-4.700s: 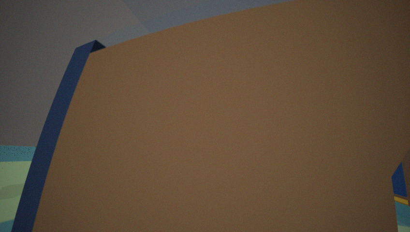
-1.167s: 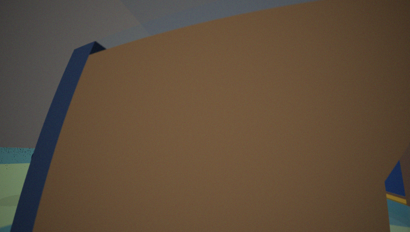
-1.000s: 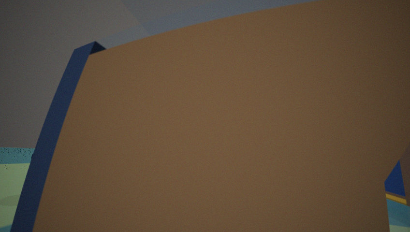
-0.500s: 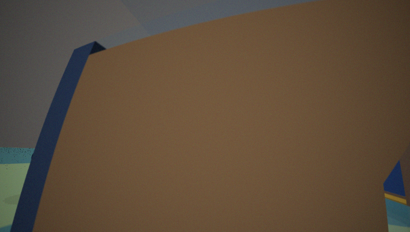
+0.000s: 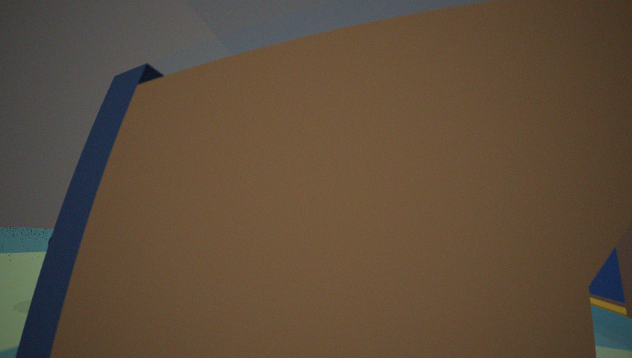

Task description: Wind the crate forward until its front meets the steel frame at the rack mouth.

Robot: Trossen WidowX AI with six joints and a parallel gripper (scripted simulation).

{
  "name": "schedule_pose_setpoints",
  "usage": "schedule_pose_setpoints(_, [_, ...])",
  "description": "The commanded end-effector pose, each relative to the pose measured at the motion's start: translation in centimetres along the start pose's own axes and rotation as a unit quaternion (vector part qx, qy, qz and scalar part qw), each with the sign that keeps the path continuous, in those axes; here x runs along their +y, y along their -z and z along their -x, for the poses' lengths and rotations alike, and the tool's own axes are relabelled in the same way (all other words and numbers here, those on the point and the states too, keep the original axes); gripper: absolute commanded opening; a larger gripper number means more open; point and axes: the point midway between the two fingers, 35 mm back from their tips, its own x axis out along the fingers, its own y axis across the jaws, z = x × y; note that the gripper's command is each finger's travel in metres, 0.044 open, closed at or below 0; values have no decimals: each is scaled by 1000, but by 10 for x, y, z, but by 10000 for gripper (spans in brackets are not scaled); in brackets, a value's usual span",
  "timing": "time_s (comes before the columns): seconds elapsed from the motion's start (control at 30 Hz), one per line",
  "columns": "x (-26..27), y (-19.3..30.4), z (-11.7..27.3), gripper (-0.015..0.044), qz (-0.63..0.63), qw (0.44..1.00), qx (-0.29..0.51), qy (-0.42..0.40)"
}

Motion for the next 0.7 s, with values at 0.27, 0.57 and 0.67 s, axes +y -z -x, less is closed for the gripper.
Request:
schedule_pose_setpoints(0.27, [-13,-15,-8,0,-6,1000,-4,8])
schedule_pose_setpoints(0.57, [-18,-24,-12,0,-6,1000,-4,9])
schedule_pose_setpoints(0.67, [-20,-27,-13,0,-6,1000,-4,9])
